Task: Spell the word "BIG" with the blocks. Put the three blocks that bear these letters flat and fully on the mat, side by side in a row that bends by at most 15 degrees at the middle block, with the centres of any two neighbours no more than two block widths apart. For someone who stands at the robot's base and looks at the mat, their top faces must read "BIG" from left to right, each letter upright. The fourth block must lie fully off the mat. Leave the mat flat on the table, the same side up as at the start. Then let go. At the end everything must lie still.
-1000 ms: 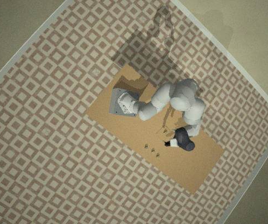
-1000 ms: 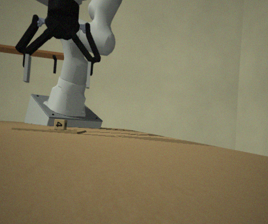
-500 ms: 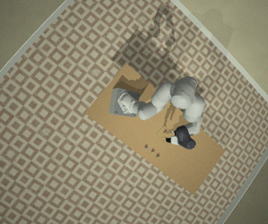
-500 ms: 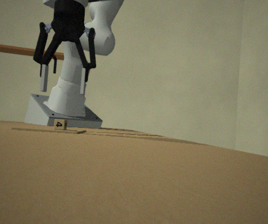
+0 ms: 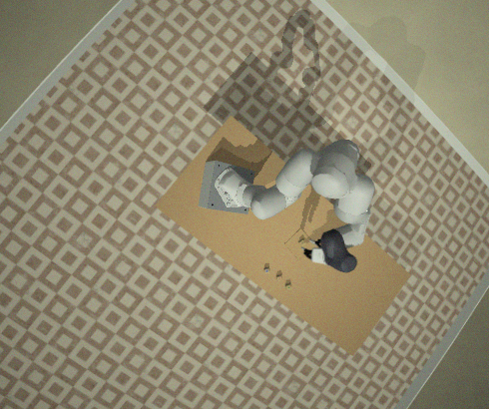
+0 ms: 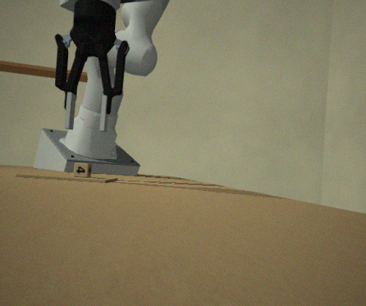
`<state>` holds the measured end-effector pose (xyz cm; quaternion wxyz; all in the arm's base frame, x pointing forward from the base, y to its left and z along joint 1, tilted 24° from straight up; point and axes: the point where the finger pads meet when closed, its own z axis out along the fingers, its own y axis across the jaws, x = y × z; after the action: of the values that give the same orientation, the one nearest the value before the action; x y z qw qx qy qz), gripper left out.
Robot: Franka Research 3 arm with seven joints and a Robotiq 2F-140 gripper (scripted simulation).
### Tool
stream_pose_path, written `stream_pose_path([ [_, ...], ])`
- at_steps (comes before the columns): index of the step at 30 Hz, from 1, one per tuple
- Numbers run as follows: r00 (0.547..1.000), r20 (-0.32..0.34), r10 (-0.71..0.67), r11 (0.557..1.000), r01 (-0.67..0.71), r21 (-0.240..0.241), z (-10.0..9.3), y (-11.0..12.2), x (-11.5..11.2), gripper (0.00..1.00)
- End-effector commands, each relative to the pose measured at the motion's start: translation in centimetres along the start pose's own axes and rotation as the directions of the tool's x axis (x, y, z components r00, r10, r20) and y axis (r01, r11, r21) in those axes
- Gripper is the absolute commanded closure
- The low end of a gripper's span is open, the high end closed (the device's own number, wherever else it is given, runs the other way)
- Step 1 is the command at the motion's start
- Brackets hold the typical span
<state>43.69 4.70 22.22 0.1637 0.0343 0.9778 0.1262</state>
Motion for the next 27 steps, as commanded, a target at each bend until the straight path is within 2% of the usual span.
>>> stream_pose_path([
  [1,1.0,0.0,0.015,1.0,-0.015,-0.001,-0.01,0.04,0.06,0.63],
  [27,1.0,0.0,0.015,1.0,-0.015,0.0,0.4,0.04,0.05,0.63],
])
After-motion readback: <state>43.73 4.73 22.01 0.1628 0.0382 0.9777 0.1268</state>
